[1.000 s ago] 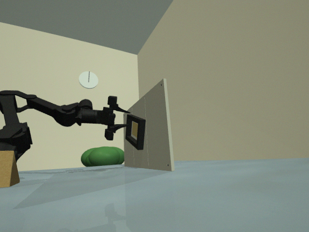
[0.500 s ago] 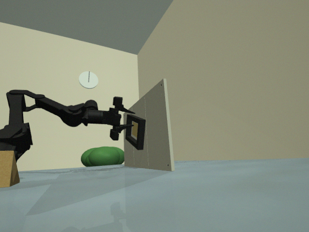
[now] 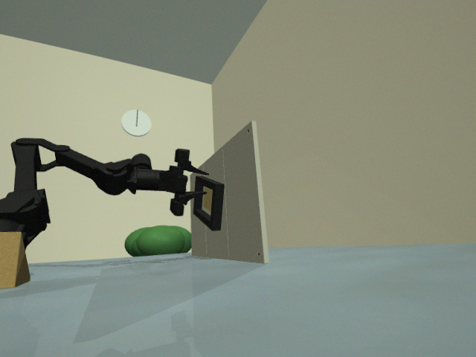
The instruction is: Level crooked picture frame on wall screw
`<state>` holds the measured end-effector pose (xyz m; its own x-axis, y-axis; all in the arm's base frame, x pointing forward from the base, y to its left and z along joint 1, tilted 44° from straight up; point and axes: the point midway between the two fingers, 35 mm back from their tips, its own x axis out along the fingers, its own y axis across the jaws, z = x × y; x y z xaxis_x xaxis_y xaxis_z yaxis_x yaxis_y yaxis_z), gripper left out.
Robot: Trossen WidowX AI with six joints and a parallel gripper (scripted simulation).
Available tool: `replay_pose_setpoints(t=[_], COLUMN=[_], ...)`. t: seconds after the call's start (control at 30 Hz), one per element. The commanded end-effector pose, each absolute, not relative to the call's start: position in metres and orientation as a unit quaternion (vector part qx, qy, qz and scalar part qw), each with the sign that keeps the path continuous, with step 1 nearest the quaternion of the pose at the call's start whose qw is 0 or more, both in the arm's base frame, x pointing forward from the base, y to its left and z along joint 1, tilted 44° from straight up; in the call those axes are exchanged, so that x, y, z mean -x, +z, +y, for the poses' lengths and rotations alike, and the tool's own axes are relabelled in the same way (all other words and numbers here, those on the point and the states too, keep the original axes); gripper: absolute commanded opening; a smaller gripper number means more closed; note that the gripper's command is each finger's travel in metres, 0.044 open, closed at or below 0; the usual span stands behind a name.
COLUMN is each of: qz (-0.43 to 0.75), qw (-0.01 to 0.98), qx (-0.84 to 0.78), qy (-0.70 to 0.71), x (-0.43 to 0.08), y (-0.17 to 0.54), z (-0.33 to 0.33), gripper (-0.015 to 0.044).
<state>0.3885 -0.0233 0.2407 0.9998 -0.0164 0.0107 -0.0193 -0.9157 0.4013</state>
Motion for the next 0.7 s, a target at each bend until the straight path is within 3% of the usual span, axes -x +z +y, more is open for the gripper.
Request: replay_pose_setpoints(t=[0.0,0.6,0.67], qz=[-0.012,-0.012,-0.012], qw=[0.203,0.203,0.203], qx=[-0.979,-0.979,-0.979], qy=[0.004,0.004,0.004], x=[-0.3887,-0.3889,-0.3889], y=[0.2412,0.2415,0.2415], z=[-0.0239,-0.0243,-0.0243], gripper=[0.0260,0.0260,0.0208])
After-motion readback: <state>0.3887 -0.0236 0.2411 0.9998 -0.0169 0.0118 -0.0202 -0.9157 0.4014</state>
